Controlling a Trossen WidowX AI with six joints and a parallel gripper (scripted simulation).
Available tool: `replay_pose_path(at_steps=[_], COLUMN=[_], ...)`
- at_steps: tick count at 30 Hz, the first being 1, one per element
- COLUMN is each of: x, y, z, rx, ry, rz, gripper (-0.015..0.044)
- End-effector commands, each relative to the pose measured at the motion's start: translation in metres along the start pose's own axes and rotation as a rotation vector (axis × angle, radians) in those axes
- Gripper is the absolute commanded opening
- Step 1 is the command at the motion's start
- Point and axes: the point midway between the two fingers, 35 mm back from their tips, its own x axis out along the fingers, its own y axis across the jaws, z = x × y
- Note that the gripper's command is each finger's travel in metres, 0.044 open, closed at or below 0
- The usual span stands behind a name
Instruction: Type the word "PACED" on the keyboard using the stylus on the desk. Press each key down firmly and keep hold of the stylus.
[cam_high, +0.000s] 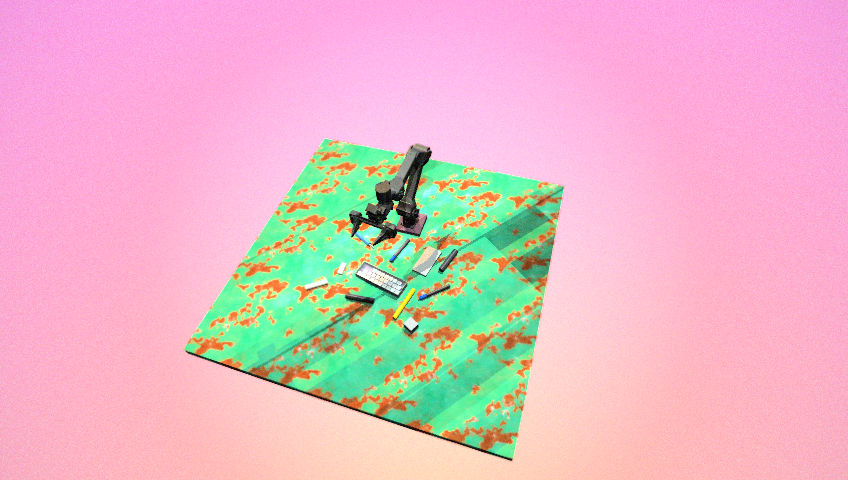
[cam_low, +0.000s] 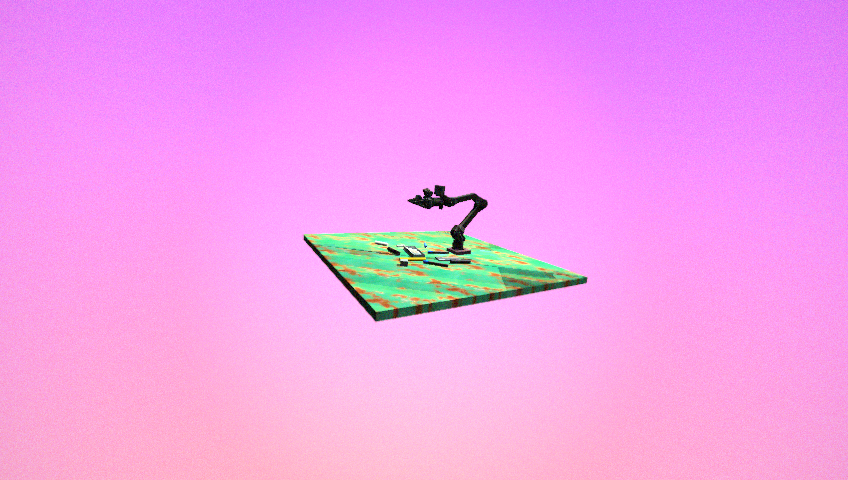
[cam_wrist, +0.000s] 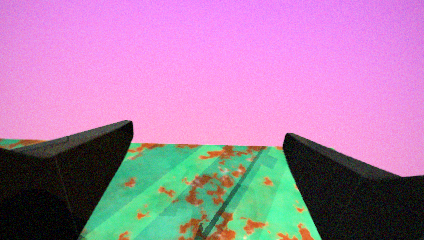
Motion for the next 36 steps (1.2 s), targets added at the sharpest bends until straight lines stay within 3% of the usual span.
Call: replay_pose_path(at_steps=[1, 9, 17, 22, 33, 36], x=[0.002, 0.046, 0.035, 0.009, 0.008, 0.008], y=[0.001, 0.042, 0.080, 0.095, 0.096, 0.075], z=[-0.002, -0.094, -0.197, -0.237, -0.239, -0.239], rx=[0.004, 0.130, 0.151, 0.108, 0.106, 0.104], ry=[0.011, 0.543, 1.178, 1.511, 1.523, 1.523], rz=[0.003, 0.072, 0.024, -0.054, -0.058, -0.060], gripper=[0.0414, 0.0204, 0.0000, 0.0000, 0.0000, 0.0000])
